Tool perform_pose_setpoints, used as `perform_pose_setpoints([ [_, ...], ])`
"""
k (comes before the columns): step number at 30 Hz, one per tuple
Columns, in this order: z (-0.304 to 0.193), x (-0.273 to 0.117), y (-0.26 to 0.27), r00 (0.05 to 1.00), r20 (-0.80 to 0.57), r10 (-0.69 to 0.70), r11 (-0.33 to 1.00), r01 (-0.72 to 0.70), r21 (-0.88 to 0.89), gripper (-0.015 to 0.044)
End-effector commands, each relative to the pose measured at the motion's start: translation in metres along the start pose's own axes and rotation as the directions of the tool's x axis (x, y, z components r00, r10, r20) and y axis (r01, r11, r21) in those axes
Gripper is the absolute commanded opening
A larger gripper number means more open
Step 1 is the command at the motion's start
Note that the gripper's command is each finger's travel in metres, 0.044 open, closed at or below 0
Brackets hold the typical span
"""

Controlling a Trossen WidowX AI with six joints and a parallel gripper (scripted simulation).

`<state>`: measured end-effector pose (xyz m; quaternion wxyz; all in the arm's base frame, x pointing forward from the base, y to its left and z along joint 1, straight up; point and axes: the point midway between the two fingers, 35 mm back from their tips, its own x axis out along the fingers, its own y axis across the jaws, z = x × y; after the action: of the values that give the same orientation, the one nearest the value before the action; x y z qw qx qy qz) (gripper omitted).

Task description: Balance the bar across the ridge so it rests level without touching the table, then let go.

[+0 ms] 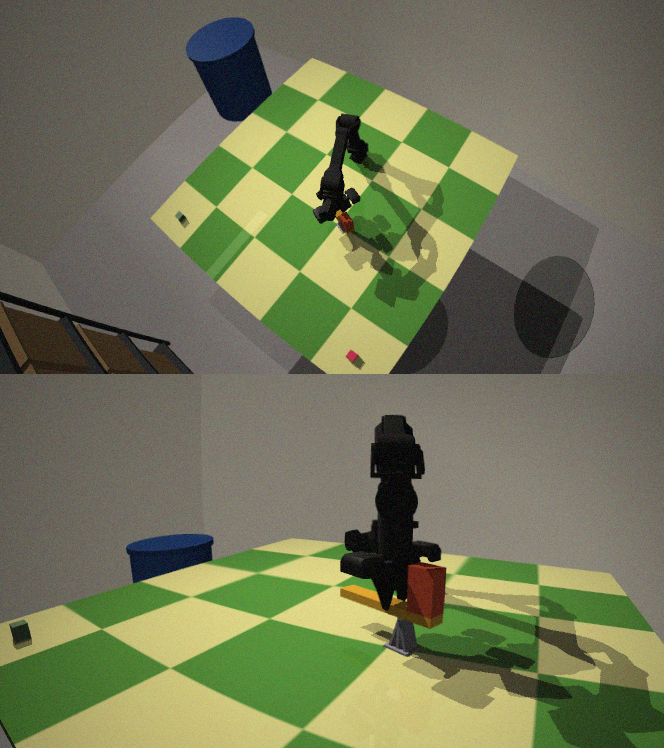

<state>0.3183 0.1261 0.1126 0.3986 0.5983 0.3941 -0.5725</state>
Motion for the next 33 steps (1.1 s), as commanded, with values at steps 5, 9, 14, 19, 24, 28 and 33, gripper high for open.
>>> perform_pose_setpoints([
  [5,0.0000,0.0000,0.0000,1.000,0.000,0.000,1.000,0.000,0.000,0.0000],
  [9,0.0000,0.0000,0.0000,1.000,0.000,0.000,1.000,0.000,0.000,0.0000],
  [14,0.0000,0.0000,0.0000,1.000,0.000,0.000,1.000,0.000,0.000,0.0000],
  [19,0.0000,0.0000,0.0000,1.000,0.000,0.000,1.000,0.000,0.000,0.0000],
  [24,0.0000,0.0000,0.0000,1.000,0.000,0.000,1.000,0.000,0.000,0.0000],
  [28,0.0000,0.0000,0.0000,1.000,0.000,0.000,1.000,0.000,0.000,0.0000],
  [33,0.0000,0.0000,0.0000,1.000,0.000,0.000,1.000,0.000,0.000,0.0079],
])
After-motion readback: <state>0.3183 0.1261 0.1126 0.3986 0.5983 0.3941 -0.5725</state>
